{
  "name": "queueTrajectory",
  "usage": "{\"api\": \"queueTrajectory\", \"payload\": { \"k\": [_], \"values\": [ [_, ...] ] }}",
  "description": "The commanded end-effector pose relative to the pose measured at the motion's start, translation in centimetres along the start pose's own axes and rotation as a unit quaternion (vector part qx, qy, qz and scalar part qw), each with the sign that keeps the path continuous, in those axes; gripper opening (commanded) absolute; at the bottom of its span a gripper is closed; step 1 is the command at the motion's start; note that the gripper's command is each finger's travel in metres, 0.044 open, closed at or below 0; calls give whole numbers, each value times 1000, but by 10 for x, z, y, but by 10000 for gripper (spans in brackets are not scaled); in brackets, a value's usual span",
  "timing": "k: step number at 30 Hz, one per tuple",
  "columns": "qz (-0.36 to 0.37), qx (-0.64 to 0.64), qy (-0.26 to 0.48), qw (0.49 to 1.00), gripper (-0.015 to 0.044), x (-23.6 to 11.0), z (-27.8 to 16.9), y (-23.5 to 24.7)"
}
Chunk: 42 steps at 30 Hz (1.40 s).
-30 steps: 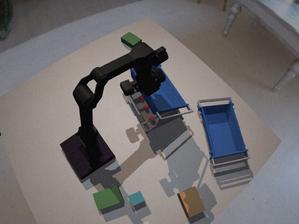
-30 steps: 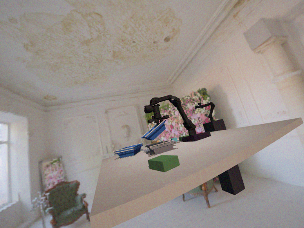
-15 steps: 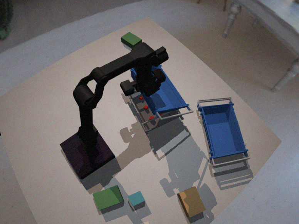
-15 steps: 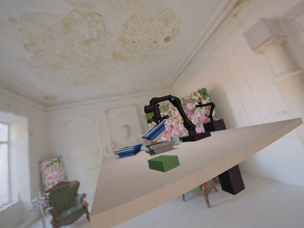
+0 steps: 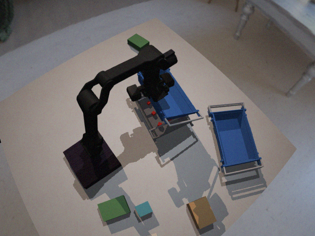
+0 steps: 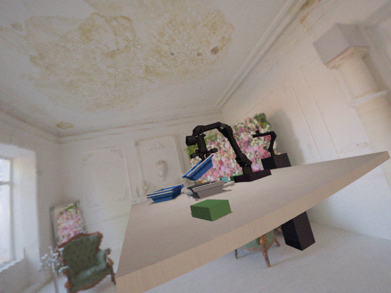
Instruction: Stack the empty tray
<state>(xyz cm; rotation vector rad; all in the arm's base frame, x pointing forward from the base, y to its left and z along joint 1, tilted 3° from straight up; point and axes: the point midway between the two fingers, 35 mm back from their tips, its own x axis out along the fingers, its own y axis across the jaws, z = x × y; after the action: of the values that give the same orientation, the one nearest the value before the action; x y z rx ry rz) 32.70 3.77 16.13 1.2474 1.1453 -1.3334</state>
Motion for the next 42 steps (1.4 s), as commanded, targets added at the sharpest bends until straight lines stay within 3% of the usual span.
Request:
{"api": "queueTrajectory", "payload": {
  "k": [1, 42],
  "values": [
    [10, 1, 1, 1000, 0, -1, 0, 2],
    [10, 1, 1, 1000, 0, 44, 0, -8]
  ]
}}
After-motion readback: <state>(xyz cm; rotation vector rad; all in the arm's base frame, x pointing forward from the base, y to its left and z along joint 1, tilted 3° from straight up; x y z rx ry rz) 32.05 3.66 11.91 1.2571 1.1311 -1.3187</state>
